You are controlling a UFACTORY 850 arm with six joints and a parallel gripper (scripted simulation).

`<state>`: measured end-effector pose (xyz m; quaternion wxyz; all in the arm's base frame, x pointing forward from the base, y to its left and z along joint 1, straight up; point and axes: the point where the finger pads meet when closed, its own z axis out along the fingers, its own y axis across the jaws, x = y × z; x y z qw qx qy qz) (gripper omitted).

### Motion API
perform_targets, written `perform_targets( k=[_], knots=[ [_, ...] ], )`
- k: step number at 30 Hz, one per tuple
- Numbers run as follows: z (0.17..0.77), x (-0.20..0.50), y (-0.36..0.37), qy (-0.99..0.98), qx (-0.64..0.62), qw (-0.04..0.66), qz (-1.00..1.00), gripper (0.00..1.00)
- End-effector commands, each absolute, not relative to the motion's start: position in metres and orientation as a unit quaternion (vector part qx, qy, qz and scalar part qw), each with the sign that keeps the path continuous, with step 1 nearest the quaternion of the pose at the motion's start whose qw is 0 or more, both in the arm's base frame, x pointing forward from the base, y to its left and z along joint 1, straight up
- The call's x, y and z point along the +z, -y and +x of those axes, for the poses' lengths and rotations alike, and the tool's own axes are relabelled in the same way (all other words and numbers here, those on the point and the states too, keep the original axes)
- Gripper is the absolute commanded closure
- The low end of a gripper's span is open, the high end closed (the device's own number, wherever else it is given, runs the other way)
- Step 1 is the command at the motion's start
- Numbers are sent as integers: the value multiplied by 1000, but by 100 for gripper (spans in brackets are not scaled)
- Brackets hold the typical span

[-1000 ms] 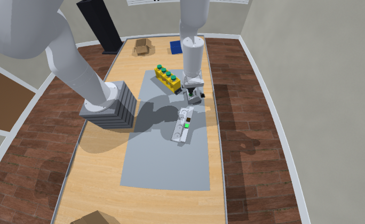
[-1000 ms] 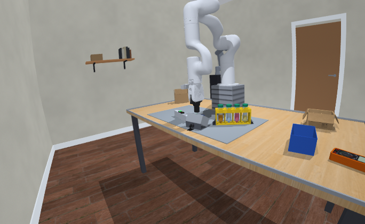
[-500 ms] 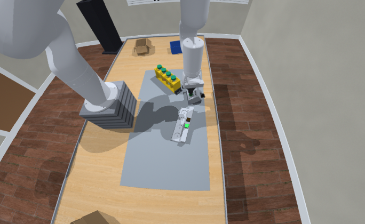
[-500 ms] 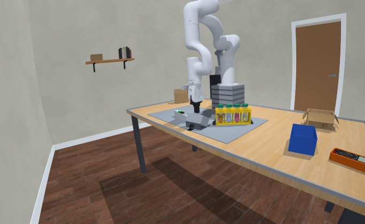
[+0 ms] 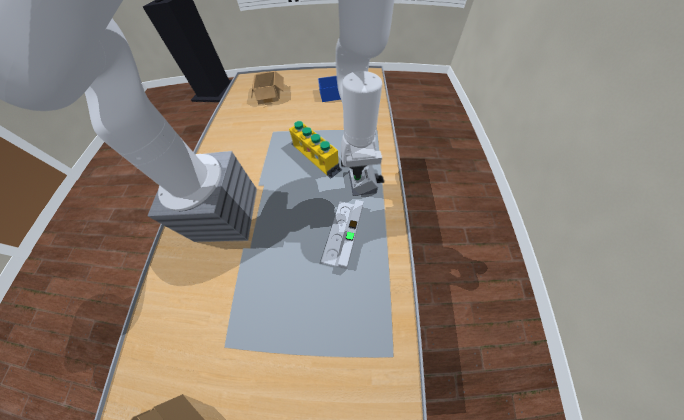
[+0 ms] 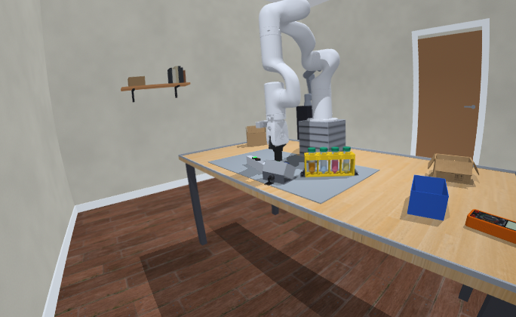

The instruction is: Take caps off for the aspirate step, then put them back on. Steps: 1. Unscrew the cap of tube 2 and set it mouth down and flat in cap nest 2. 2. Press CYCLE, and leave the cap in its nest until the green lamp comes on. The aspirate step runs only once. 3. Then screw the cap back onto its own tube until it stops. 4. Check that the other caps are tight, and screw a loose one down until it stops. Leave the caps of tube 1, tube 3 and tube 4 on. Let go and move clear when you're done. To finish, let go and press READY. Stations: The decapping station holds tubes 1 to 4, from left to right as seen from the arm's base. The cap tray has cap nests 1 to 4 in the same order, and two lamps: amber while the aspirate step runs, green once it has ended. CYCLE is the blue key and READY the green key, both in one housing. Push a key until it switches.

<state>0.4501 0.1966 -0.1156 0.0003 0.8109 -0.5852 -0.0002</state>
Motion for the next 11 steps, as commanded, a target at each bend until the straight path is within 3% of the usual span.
perform_targets(
  k=[1, 11],
  knots=[
    [451, -116, -197, 585, 2, 1, 811, 100],
    [451, -120, -197, 585, 2, 1, 811, 100]
  ],
)
